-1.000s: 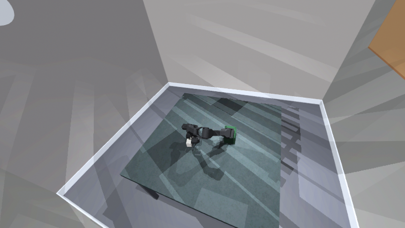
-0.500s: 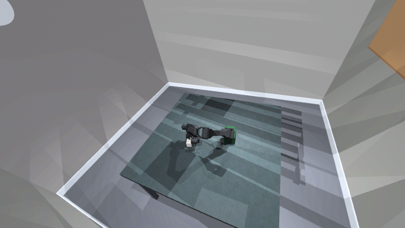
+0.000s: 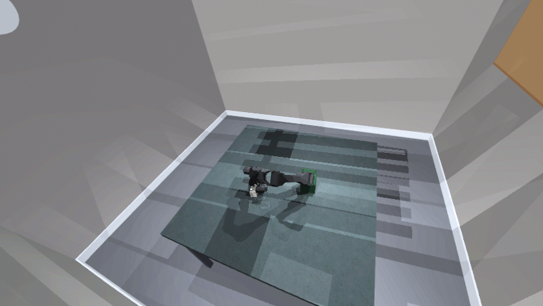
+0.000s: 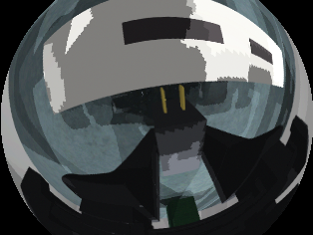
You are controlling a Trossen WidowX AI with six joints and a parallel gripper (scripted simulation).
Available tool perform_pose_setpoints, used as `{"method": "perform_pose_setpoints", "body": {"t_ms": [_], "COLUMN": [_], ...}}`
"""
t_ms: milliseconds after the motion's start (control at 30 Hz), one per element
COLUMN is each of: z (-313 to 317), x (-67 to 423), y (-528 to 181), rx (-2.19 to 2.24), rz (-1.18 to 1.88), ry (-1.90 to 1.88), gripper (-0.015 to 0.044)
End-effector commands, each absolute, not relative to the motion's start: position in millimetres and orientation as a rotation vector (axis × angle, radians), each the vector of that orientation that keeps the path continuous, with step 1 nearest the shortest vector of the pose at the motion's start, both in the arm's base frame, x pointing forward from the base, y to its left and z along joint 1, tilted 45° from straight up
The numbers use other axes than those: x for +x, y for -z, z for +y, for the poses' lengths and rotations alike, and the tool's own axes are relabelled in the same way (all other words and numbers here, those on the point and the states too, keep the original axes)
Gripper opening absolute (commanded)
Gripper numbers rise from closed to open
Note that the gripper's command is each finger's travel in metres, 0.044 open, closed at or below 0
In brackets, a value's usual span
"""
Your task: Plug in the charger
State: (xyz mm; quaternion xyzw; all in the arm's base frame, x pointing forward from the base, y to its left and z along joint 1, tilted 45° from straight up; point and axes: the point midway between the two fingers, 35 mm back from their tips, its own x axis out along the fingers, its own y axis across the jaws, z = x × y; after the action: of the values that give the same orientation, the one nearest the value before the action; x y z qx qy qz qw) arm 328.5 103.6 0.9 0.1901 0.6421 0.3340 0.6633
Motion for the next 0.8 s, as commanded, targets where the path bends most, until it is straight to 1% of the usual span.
{"method": "perform_pose_setpoints", "body": {"t_ms": [0,767], "z": [104.2,104.6], "x": [330.1,333.3], "y": [-2.2,-2.7], "rx": [0.437,0.437], "rz": [1.449,1.449], "ry": [-0.756,-0.756], "gripper": [0.0000,0.0000]}}
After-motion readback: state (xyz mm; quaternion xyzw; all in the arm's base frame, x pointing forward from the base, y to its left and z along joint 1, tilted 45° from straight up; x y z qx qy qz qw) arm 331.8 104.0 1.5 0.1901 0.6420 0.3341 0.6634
